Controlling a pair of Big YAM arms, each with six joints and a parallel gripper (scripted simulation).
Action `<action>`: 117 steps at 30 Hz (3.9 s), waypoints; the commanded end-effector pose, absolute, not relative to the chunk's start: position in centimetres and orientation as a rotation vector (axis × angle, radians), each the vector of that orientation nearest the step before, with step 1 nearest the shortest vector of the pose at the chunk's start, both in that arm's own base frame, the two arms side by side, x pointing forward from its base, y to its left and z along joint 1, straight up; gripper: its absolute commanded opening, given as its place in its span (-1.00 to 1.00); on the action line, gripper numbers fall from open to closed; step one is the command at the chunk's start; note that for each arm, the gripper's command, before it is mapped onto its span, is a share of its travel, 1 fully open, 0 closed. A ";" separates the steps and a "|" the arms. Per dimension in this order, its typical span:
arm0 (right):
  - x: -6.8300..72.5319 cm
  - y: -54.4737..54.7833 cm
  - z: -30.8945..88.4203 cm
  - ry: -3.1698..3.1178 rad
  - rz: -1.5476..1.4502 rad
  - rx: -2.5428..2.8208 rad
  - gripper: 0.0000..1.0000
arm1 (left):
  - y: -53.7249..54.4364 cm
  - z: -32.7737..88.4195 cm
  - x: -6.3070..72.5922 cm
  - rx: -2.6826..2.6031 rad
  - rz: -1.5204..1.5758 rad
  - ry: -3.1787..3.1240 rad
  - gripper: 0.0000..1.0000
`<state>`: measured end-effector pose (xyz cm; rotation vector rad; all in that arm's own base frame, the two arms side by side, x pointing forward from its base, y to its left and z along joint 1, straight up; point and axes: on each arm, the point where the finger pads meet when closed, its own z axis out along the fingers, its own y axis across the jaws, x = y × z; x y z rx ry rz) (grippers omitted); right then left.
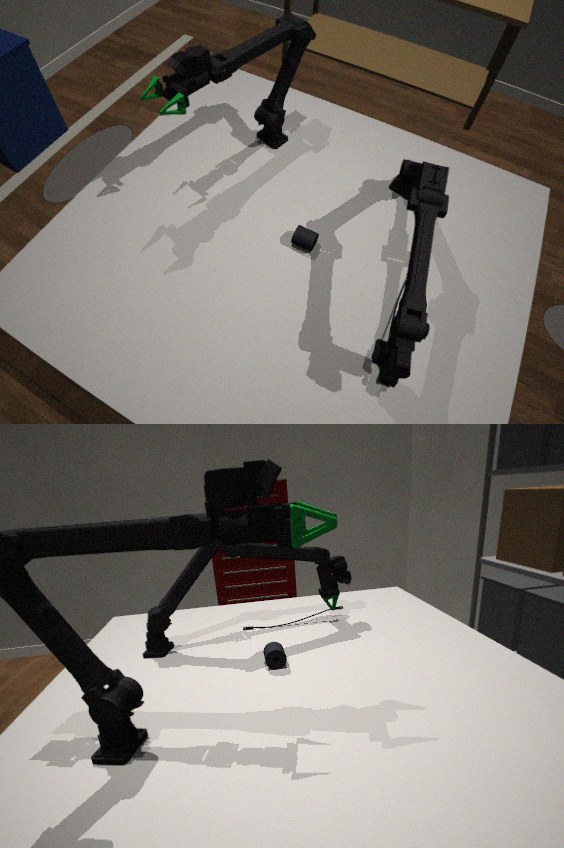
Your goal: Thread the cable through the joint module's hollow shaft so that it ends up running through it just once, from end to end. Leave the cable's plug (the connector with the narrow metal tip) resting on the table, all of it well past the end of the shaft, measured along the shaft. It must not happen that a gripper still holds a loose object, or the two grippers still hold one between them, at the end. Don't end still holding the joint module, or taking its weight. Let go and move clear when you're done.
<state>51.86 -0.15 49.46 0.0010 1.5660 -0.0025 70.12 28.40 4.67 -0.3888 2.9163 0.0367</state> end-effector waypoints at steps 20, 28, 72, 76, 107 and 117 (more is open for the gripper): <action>51.9 0.3 50.5 1.552 0.013 0.000 0.92 | 26.7 14.3 72.6 -0.254 0.070 2.819 -1.00; 51.9 0.3 50.5 1.552 0.013 0.000 0.92 | 22.4 11.2 70.7 0.032 0.052 2.876 -1.00; 51.9 0.3 50.5 1.552 0.013 0.000 0.92 | -2.5 7.3 52.0 1.690 -0.090 2.387 -1.00; 51.9 0.3 50.5 1.552 0.013 0.000 0.92 | -4.0 6.5 49.4 1.814 -0.111 2.300 -1.00; 51.9 0.3 50.5 1.552 0.013 0.000 0.92 | -6.6 5.7 47.1 1.881 -0.147 2.268 -1.00; 51.9 0.3 50.5 1.552 0.013 0.000 0.92 | -8.2 5.6 48.3 1.886 -0.134 2.247 -1.00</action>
